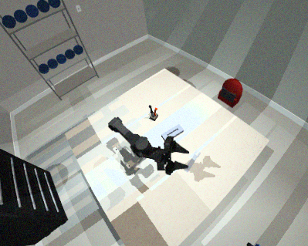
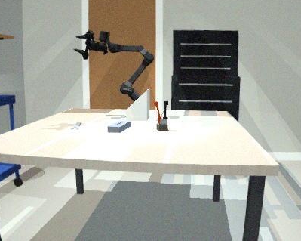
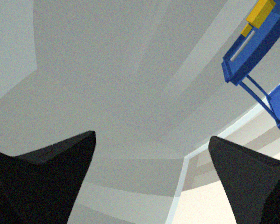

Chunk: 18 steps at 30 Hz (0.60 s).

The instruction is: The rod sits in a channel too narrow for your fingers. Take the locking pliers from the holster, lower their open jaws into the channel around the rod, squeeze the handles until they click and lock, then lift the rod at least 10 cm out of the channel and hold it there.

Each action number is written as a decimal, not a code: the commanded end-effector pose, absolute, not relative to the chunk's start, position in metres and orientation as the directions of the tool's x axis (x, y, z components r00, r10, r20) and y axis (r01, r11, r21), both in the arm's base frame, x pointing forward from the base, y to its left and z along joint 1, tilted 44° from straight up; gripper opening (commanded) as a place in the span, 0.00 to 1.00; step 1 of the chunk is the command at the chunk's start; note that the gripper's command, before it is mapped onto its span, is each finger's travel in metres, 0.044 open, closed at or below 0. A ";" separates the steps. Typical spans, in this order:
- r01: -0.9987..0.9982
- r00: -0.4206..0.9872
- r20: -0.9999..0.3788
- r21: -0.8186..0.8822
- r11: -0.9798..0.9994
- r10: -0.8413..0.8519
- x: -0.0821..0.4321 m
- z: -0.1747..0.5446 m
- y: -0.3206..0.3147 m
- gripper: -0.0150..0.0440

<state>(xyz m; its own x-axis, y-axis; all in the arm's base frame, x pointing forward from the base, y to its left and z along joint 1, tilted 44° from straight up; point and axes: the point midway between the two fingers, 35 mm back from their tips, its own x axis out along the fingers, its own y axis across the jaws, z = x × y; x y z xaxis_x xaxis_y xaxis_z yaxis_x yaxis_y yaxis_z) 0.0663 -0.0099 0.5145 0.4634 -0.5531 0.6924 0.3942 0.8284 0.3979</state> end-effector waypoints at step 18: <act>0.288 0.795 0.431 0.350 0.891 -0.426 0.169 0.453 -0.109 1.00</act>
<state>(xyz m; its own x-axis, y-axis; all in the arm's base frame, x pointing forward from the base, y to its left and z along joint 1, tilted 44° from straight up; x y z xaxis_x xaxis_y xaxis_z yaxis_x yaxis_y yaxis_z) 0.1335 -0.1019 0.4752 0.7235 -0.4724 0.5035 0.3023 0.8724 0.3841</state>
